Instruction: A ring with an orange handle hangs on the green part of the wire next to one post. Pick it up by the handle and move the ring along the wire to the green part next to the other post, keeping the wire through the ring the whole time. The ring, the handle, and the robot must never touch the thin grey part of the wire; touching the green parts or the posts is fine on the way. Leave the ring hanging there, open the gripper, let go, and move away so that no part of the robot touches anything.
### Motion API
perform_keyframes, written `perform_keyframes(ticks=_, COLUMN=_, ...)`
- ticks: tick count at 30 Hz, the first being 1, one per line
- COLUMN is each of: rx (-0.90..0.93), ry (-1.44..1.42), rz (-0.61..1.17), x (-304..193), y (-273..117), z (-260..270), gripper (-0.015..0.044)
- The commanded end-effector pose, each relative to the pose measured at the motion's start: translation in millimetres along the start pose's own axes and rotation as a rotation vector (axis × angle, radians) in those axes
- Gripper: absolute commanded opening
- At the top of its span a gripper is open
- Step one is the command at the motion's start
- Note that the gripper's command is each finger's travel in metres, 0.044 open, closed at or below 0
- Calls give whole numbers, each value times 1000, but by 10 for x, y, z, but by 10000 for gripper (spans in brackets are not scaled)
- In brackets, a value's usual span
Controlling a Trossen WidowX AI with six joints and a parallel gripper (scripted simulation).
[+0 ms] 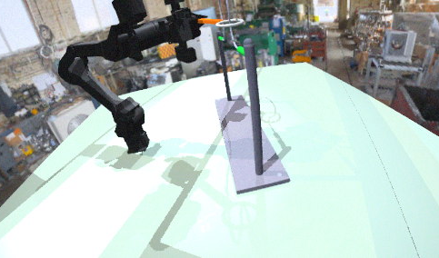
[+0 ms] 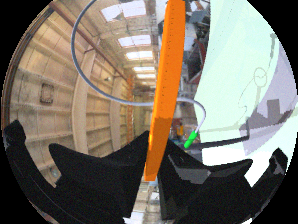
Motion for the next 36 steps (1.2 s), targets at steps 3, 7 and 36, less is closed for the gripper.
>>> perform_keyframes(ticks=3, rx=18, ry=31, rz=3, x=33, y=-7, z=99, gripper=-150)
perform_keyframes(ticks=7, rx=12, ry=28, rz=4, x=48, y=-11, z=139, gripper=-150)
perform_keyframes(ticks=36, rx=-219, ry=-256, rz=49, x=62, y=6, z=291, gripper=-150)
Point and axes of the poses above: the point midway between the two fingers, 35 mm back from their tips, its own y axis out along the fingers, its own z axis across the jaws, x = y × z, the point moved 10 cm from there along -y, back along the fingers, and after that the axes turned 14 degrees about -y, right-handed, at the moved point
